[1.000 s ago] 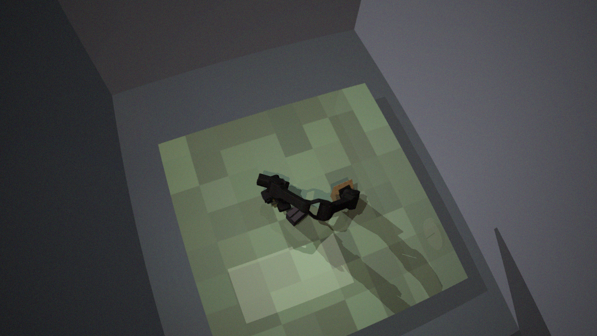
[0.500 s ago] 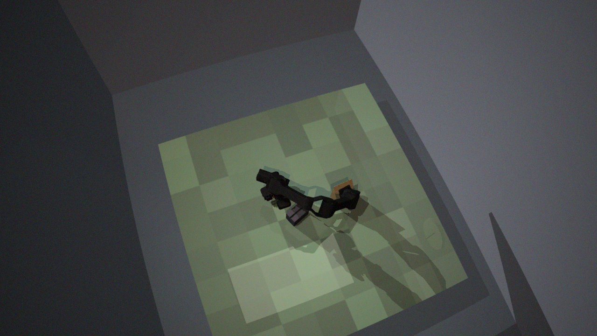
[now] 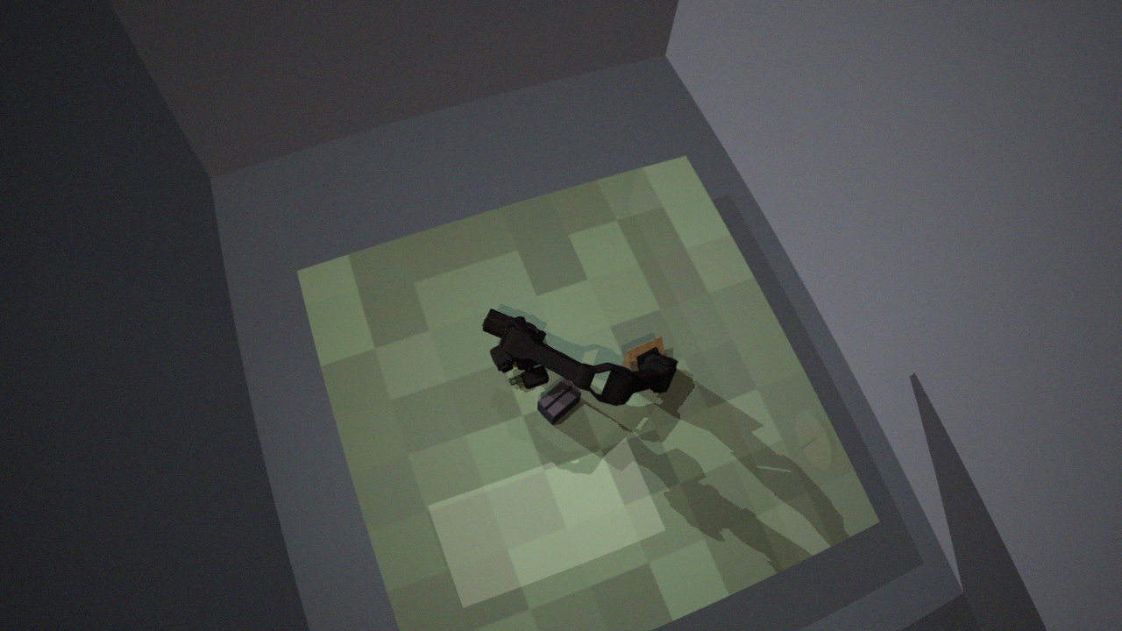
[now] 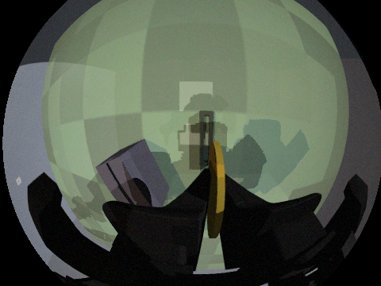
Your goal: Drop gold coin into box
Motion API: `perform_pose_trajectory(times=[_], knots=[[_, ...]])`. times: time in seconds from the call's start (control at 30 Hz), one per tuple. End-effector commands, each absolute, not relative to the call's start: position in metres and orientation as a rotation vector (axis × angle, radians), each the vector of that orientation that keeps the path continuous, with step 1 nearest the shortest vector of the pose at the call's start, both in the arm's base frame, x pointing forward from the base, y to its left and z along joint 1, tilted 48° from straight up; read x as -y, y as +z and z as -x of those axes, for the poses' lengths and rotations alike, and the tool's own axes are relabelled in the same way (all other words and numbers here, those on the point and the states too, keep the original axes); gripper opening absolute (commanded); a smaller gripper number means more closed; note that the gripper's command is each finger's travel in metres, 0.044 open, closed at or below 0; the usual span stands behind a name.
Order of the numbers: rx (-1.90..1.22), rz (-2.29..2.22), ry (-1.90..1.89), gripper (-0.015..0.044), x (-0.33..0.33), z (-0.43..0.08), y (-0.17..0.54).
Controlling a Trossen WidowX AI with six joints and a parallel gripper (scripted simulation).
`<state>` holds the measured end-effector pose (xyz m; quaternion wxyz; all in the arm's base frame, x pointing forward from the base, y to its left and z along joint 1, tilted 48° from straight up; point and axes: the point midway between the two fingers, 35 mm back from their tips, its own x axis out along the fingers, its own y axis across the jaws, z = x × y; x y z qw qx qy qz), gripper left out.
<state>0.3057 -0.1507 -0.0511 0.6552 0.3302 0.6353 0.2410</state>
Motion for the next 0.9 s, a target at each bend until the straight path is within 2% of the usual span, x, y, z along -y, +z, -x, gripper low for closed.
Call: perform_pose_trajectory(times=[0.0, 0.4, 0.87], knots=[[-1.439, -0.735, 0.552, 0.0, 0.154, -0.306, -0.048], [-1.296, -0.455, 0.781, 0.0, 0.149, -0.308, -0.041], [-1.294, -0.452, 0.785, 0.0, 0.134, -0.301, -0.022]])
